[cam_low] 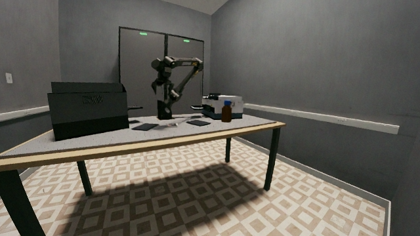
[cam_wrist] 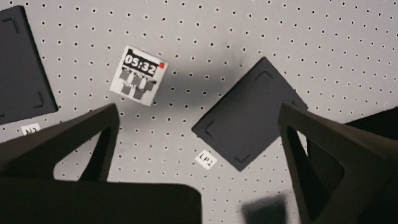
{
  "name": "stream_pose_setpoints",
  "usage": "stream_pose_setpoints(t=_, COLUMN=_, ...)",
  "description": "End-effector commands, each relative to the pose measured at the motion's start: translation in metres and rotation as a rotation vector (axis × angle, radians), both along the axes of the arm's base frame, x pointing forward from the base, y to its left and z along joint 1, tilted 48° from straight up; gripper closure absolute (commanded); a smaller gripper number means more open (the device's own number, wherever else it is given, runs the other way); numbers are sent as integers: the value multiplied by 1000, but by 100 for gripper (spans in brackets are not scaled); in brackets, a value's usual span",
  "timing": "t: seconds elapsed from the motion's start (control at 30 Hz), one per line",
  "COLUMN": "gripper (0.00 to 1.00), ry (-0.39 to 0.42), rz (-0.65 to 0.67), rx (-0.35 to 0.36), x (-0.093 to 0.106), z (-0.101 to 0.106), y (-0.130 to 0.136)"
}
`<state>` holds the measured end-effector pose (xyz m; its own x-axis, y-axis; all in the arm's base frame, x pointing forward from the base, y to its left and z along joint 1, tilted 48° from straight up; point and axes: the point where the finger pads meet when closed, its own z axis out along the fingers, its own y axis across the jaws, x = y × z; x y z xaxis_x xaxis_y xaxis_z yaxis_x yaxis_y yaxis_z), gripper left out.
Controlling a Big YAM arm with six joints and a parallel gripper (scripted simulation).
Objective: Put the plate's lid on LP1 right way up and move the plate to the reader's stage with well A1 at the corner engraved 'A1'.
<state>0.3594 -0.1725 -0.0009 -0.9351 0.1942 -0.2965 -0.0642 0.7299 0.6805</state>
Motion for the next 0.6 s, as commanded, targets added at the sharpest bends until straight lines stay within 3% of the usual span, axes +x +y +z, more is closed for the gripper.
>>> stream_pose_setpoints(t=0.0, gripper=0, ry=35, rz=1, rx=-1, x=-14, z=18, y=-8)
stream_pose_setpoints(t=0.17, gripper=0, ry=31, rz=-2, rx=4, x=-24, z=19, y=-3)
stream_pose_setpoints(t=0.27, gripper=0, ry=118, rz=33, rx=33, x=-31, z=22, y=6)
stream_pose_setpoints(t=0.43, gripper=0, ry=85, rz=22, rx=18, x=-50, z=30, y=15)
stream_pose_setpoints(t=0.5, gripper=0, ry=159, rz=45, rx=37, x=-57, z=35, y=15)
stream_pose_setpoints(t=0.57, gripper=0, ry=154, rz=40, rx=38, x=-61, z=38, y=17)
